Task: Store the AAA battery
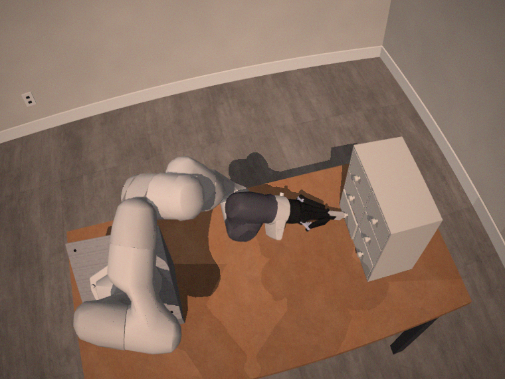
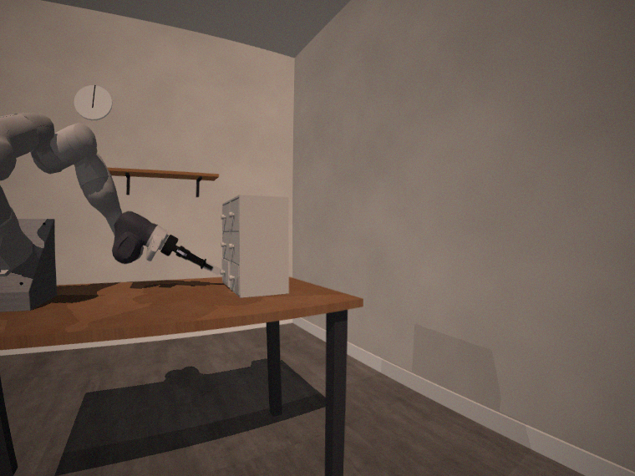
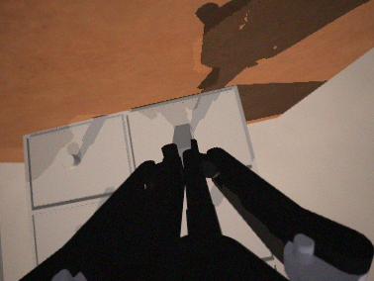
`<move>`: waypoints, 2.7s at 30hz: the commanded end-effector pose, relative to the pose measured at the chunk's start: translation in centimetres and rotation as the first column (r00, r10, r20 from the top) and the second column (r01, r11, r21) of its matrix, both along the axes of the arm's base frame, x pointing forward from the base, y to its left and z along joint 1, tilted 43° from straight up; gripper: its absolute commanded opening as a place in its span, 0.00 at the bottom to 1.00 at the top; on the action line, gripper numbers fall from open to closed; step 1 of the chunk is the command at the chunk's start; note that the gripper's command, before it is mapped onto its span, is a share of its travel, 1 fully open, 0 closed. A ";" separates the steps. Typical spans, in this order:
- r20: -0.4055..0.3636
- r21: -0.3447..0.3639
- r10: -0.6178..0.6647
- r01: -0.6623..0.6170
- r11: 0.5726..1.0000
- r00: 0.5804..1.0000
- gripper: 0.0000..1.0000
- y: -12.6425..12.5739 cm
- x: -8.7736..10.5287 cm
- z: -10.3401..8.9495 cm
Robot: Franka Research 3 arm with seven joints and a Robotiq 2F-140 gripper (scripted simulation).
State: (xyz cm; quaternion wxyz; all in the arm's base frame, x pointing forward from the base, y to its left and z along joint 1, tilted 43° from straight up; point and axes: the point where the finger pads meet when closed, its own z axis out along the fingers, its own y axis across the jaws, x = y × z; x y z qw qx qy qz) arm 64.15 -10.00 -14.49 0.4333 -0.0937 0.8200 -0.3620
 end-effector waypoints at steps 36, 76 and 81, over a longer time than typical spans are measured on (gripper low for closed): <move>-0.009 -0.016 0.002 -0.002 1.000 1.000 0.00 -0.2 0.2 0.0; -0.009 -0.016 0.002 -0.002 1.000 1.000 0.00 0.6 -3.5 0.0; -0.009 -0.016 0.002 -0.002 1.000 1.000 0.00 0.8 -4.6 0.0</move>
